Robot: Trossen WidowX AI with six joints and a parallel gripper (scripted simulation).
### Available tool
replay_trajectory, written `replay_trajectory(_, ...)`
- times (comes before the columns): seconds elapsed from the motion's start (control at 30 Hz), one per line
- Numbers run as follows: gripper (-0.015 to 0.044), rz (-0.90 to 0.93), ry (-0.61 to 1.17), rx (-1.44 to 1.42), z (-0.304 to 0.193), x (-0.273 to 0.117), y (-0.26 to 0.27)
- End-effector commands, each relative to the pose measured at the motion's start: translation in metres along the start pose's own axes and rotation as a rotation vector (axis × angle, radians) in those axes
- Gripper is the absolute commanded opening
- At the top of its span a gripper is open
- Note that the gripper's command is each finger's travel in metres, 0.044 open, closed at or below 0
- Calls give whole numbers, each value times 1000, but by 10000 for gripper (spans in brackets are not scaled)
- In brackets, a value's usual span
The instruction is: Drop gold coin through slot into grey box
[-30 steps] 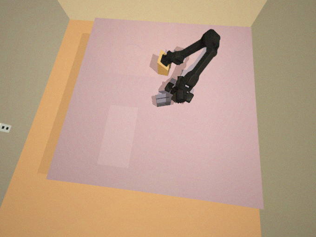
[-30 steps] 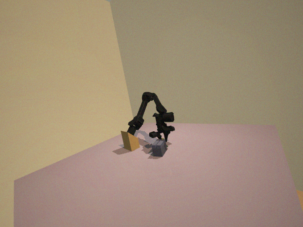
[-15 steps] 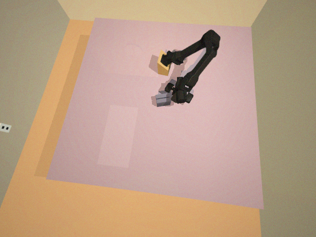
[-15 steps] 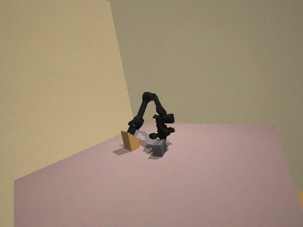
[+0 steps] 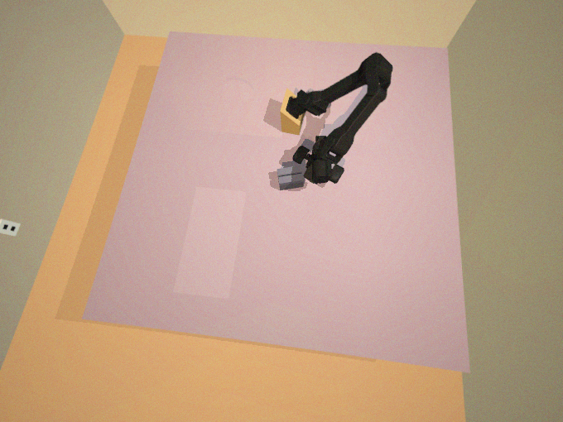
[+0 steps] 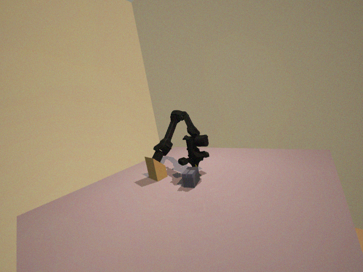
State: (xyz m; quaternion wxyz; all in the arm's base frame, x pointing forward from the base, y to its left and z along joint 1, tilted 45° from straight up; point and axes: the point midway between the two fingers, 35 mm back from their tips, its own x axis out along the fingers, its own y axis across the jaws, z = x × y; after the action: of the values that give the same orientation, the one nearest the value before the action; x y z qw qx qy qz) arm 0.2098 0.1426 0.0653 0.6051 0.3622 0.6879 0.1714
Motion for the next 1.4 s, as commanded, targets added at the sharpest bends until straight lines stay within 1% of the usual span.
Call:
replay_trajectory(0.0,0,-2,-7,-9,3,-9,1)
replay_trajectory(0.97,0,0,-5,-8,0,-80,1)
replay_trajectory(1.1,0,1,-5,-2,-1,-84,1)
replay_trajectory(1.37,0,2,-5,242,0,-84,3)
